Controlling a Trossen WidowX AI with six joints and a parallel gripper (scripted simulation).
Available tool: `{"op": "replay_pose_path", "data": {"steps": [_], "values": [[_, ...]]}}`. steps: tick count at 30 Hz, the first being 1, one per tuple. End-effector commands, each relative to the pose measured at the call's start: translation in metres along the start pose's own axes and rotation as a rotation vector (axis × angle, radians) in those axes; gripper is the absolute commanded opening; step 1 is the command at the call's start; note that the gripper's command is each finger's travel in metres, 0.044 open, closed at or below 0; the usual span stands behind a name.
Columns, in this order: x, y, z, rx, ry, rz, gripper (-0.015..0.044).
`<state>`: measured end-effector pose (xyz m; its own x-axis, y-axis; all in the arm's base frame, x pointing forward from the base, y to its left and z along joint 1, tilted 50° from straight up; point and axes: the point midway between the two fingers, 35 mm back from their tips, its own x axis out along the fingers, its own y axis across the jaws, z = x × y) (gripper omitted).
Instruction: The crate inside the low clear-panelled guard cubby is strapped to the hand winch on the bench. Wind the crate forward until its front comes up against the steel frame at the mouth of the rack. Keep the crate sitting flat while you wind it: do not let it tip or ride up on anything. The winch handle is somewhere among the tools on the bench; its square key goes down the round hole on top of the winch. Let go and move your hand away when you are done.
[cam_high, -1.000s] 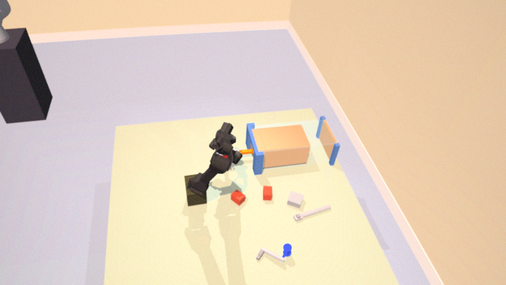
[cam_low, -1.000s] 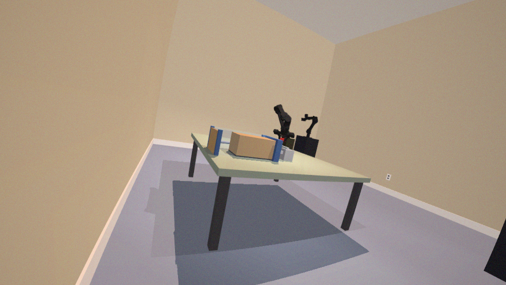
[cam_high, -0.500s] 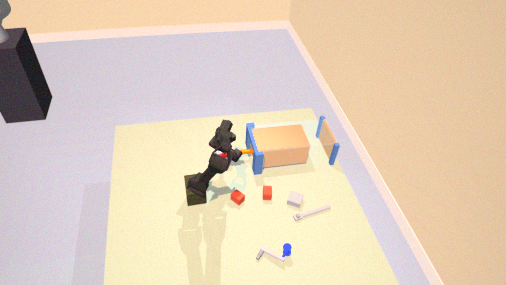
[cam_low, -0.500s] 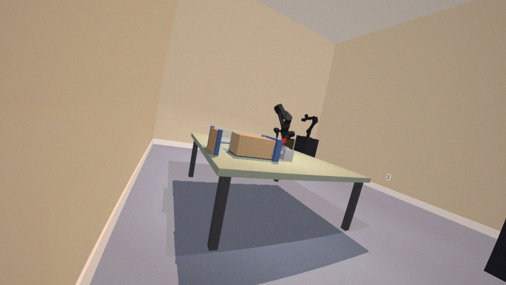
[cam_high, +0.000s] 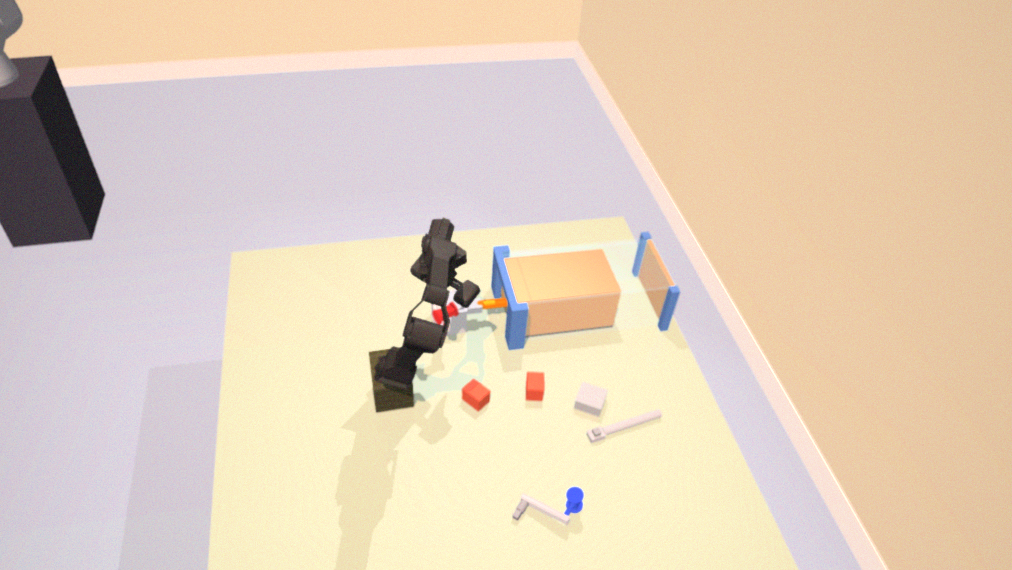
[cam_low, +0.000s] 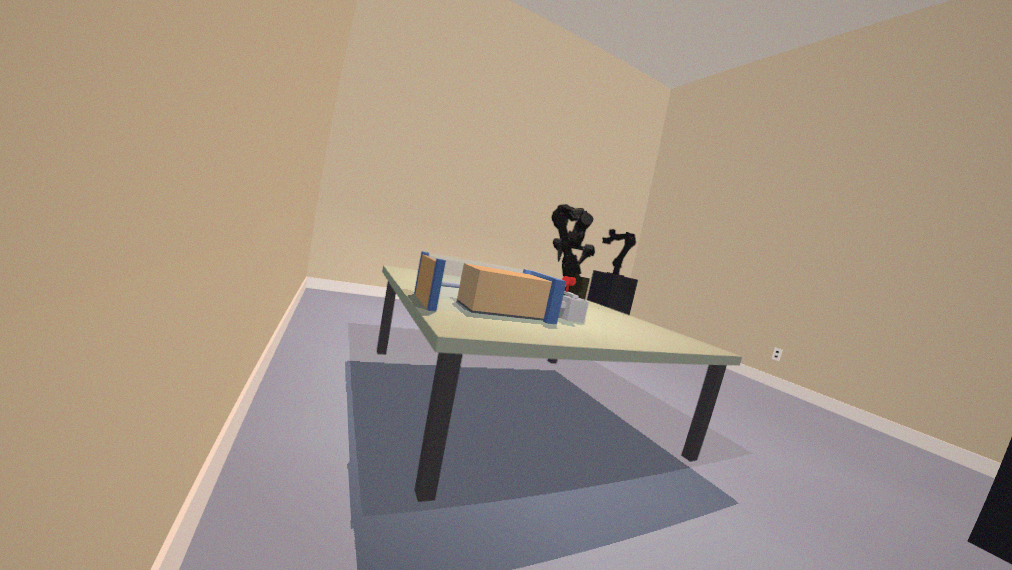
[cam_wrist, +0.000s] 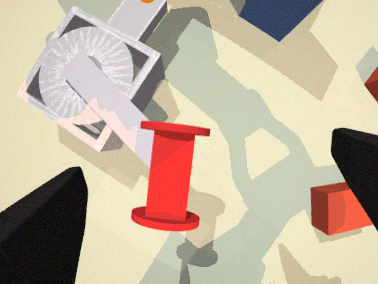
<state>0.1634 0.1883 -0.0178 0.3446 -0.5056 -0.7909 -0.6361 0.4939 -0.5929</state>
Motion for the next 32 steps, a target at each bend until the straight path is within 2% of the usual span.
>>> {"op": "replay_pose_path", "data": {"steps": [1,5,12,20,25,32], "values": [[-0.026,0.000,-0.005,0.006,-0.009,0.005,0.0440],[-0.017,0.006,0.009,-0.001,0.012,0.006,0.0440],[-0.013,0.034,0.052,-0.003,0.153,0.011,0.0440],[0.008,0.069,0.087,0.002,0.319,0.010,0.0440],[0.026,0.088,0.098,0.007,0.408,0.003,0.0440],[0.026,0.089,0.098,0.008,0.411,0.002,0.0440]]}}
